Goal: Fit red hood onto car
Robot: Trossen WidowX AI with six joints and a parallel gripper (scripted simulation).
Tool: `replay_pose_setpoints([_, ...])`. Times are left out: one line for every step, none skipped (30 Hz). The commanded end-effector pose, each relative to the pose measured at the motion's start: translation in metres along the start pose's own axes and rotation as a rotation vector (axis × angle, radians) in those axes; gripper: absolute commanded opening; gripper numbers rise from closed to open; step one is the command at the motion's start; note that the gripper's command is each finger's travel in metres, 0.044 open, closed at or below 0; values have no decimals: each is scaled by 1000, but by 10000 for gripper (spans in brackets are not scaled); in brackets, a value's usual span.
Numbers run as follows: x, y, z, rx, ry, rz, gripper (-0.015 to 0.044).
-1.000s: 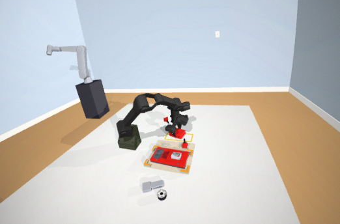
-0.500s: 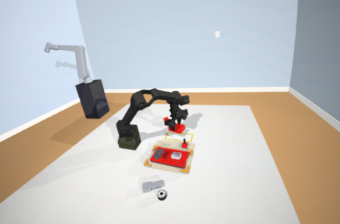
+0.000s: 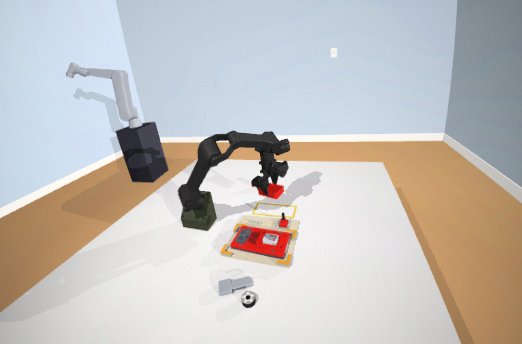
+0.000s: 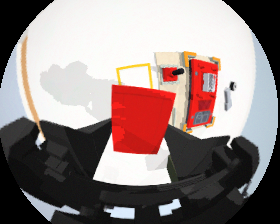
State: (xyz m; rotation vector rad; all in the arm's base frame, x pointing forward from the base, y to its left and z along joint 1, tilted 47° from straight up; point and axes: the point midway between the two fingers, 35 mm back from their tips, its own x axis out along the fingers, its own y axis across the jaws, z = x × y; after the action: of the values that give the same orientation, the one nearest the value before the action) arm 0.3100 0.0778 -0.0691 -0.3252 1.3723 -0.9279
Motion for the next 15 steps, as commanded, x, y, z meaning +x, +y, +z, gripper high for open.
replay_pose_setpoints([-6, 1, 0, 5, 0, 8, 0])
replay_pose_setpoints([-7, 1, 0, 5, 0, 8, 0])
replay_pose_setpoints([-2, 0, 1, 0, -1, 1, 0])
replay_pose_setpoints([-3, -2, 2, -3, 0, 2, 0])
replay_pose_setpoints([-3, -5, 5, -7, 0, 3, 0])
replay_pose_setpoints([-4, -8, 8, -12, 0, 5, 0])
replay_pose_setpoints([-4, -11, 11, -17, 1, 6, 0])
replay_pose_setpoints([-5, -14, 14, -22, 1, 8, 0])
replay_pose_setpoints([-5, -17, 17, -27, 1, 9, 0])
replay_pose_setpoints([-6, -21, 20, -32, 1, 11, 0])
replay_pose_setpoints([-6, -24, 23, -37, 2, 12, 0])
replay_pose_setpoints([-6, -28, 26, -42, 2, 13, 0])
replay_pose_setpoints([-7, -31, 29, -47, 2, 14, 0])
replay_pose_setpoints([-7, -35, 31, -52, 2, 15, 0])
replay_pose_setpoints([-7, -38, 34, -57, 2, 16, 0])
